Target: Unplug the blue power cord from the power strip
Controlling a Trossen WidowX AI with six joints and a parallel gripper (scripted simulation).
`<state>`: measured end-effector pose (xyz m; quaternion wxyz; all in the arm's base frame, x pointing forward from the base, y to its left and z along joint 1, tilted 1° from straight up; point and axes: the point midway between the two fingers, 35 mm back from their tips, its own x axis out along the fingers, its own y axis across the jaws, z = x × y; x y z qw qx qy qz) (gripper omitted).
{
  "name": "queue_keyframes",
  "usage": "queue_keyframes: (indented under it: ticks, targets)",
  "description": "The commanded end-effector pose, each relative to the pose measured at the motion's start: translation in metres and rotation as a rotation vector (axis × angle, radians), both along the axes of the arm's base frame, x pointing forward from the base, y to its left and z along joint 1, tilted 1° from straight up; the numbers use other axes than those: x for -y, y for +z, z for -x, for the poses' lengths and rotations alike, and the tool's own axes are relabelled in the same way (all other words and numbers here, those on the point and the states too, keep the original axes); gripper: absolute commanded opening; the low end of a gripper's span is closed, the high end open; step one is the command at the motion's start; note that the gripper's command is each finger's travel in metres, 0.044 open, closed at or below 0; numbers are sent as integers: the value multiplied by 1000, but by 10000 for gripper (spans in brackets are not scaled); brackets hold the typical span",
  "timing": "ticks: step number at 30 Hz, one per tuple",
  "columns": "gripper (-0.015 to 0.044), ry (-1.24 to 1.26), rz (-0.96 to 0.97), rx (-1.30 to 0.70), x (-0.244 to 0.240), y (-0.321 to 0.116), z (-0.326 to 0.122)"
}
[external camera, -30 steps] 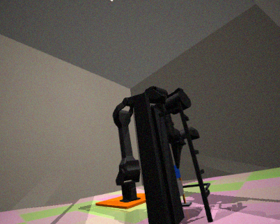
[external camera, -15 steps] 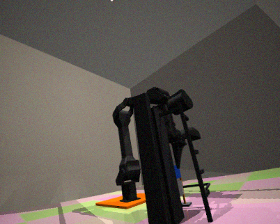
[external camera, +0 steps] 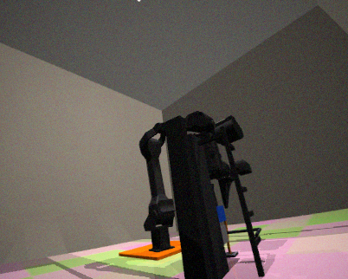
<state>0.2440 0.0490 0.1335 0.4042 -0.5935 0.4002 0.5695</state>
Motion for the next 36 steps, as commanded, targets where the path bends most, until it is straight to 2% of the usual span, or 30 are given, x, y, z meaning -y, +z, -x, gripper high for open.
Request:
queue_keyframes:
  ticks: [1, 7, 23, 36]
  targets:
    - [0, 12, -11, -6, -11, -2, 5]
    - [157, 9, -6, -1, -5, 0, 1]
    - [160, 14, -7, -7, -4, 8, 1]
    - [160, 14, -6, -6, 14, 9, -4]
